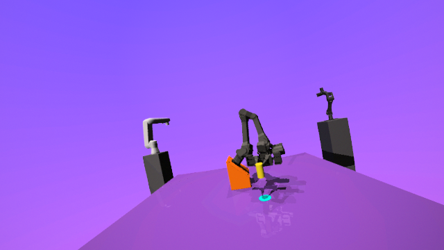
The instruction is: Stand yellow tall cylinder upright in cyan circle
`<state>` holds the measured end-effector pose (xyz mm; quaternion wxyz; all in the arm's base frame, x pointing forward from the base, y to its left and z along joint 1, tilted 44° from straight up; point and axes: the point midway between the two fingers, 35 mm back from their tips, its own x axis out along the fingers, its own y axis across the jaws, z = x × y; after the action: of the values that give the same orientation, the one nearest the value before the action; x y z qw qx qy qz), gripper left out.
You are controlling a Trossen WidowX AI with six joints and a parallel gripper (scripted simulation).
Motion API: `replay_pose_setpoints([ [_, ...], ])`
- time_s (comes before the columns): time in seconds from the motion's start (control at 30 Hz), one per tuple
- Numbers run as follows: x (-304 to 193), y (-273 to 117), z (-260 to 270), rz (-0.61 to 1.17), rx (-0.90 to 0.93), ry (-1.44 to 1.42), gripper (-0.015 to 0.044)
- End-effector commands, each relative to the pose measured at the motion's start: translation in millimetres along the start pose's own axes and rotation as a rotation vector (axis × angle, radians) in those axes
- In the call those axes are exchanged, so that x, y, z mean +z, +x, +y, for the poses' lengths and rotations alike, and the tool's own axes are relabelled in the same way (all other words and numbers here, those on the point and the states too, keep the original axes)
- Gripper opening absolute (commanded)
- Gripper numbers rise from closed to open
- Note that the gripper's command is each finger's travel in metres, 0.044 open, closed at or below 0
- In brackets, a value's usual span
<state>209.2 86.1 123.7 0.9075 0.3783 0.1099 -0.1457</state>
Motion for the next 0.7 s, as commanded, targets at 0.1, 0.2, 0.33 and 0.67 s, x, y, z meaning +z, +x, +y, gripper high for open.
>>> replay_pose_setpoints([
  [0.1, -7.0, 1.2, 1.8, -0.004, -0.003, 0.006, 0.0105],
  [0.2, -12.5, 2.0, 2.9, -0.002, -0.005, 0.006, 0.0105],
  [0.33, -20.1, 3.0, 4.0, -0.001, -0.007, 0.007, 0.0105],
  [0.67, -39.7, 5.2, 5.2, 0.000, -0.010, 0.007, 0.0105],
])
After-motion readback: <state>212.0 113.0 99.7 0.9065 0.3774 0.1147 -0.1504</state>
